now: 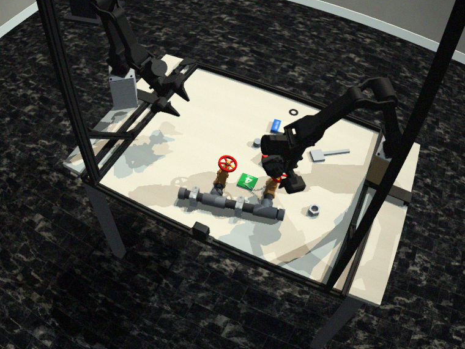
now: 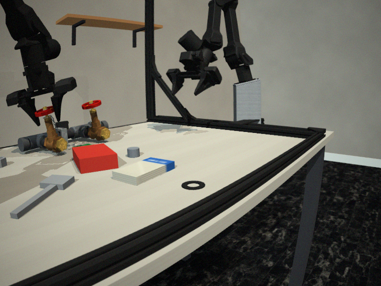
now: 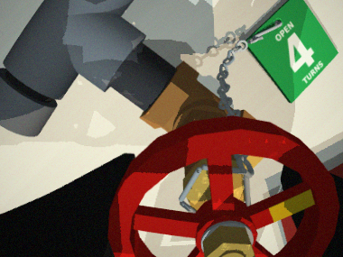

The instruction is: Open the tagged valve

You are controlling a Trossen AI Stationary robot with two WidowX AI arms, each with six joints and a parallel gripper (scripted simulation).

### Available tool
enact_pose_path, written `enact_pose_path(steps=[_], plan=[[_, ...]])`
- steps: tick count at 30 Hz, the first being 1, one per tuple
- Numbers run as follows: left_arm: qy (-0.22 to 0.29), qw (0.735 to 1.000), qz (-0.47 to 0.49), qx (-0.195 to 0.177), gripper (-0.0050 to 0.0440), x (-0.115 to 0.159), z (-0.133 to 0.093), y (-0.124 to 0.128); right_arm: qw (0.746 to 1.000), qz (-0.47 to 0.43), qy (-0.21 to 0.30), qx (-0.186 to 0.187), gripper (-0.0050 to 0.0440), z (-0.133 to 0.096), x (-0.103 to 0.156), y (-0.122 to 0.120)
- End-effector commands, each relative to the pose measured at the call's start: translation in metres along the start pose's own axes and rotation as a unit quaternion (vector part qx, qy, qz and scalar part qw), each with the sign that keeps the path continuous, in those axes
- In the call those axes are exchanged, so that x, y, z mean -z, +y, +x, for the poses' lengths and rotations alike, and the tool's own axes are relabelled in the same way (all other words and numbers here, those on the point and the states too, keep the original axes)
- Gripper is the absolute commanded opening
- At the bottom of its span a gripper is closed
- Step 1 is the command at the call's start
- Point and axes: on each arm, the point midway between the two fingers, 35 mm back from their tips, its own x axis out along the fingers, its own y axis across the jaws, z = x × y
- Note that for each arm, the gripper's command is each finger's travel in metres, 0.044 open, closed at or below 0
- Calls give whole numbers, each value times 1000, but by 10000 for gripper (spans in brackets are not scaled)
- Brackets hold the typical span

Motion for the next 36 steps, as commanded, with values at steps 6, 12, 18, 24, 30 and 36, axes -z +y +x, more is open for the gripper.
enact_pose_path(steps=[6,12,18,24,30,36], plan=[[0,1000,0,0,400,0,0,0,999,-41,0,0,48,0,0,0],[0,1000,0,0,400,0,0,0,999,-41,0,0,192,0,0,0],[0,1000,0,0,400,0,0,0,999,-41,0,0,288,0,0,0],[0,1000,0,0,400,0,0,0,999,-41,0,0,400,0,0,0],[0,1000,0,0,400,0,0,0,997,81,0,0,400,0,0,0],[0,1000,0,0,400,0,0,0,976,217,0,0,400,0,0,0]])
